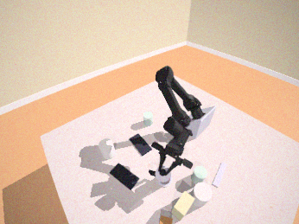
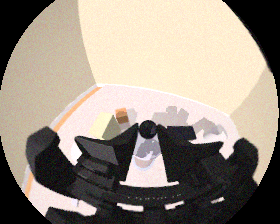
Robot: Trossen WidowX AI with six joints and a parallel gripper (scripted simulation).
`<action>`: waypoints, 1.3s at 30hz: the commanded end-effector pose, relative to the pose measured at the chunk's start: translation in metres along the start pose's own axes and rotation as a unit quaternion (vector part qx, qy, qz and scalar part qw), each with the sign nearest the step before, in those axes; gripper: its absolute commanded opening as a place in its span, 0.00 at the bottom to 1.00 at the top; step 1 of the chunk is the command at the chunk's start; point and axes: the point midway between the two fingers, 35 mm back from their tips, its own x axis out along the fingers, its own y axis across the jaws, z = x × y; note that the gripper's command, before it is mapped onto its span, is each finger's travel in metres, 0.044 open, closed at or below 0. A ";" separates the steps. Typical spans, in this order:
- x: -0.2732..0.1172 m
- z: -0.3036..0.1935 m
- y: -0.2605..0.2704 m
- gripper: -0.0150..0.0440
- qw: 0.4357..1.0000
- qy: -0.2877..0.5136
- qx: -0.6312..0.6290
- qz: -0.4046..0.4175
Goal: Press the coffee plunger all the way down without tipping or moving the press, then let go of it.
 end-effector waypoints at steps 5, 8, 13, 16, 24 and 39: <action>0.000 0.000 0.000 0.49 1.000 0.000 0.000 0.000; 0.000 0.000 0.000 0.63 1.000 0.000 0.000 0.000; 0.000 0.000 0.000 0.85 1.000 0.000 0.000 0.000; 0.000 0.000 0.000 0.98 1.000 0.000 0.000 0.000; -0.017 0.016 0.002 1.00 1.000 -0.002 -0.003 0.006; -0.077 0.044 -0.003 1.00 1.000 0.007 -0.002 0.000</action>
